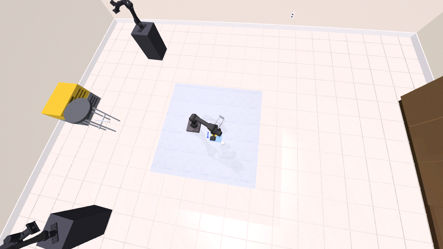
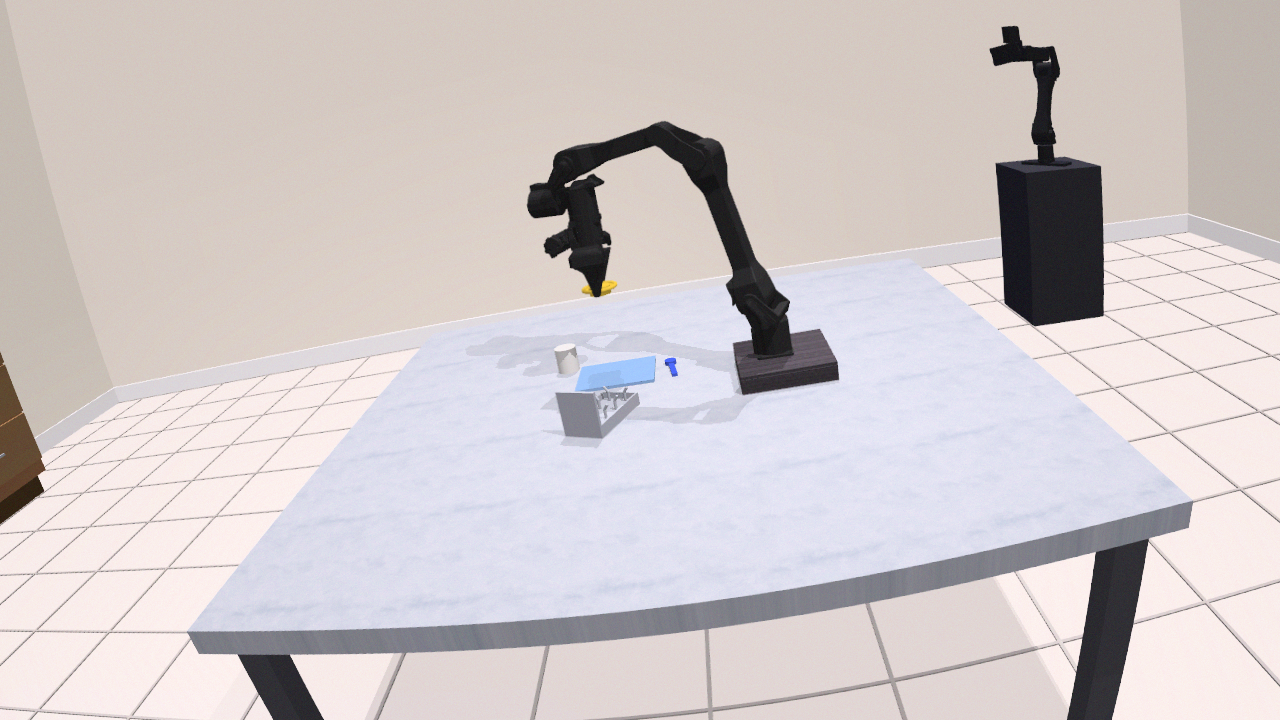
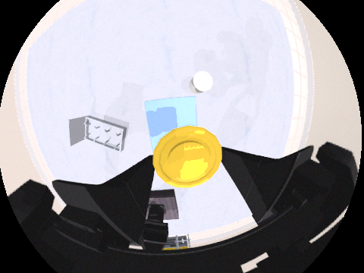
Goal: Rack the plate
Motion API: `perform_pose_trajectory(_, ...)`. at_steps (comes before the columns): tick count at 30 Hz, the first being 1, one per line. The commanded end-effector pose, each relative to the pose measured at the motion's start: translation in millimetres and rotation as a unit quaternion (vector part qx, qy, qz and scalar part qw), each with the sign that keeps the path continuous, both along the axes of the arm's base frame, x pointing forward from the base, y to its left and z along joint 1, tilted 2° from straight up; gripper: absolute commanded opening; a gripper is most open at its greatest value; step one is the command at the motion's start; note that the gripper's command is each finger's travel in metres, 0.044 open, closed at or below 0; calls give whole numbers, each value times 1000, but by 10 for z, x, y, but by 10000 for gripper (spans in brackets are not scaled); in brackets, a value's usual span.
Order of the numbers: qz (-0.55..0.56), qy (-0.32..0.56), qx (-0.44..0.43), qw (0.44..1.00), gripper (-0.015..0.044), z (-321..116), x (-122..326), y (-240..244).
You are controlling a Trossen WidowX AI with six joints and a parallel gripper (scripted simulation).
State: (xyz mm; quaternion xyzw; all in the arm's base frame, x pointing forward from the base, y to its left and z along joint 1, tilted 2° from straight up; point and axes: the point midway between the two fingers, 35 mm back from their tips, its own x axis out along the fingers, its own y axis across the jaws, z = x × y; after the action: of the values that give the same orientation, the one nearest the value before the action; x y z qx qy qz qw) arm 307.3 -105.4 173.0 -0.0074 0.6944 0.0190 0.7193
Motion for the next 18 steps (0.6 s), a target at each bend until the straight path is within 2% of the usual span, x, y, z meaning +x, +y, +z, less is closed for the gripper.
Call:
perform_pose_trajectory(1, 3, -2, 0, 1000, 0, 118, 3, -4)
perform_pose_trajectory(5, -7, -1, 0, 1000, 0, 143, -8, 68)
perform_pose_trajectory(18, -205, 5, 13, 979, 0, 141, -443, 1262)
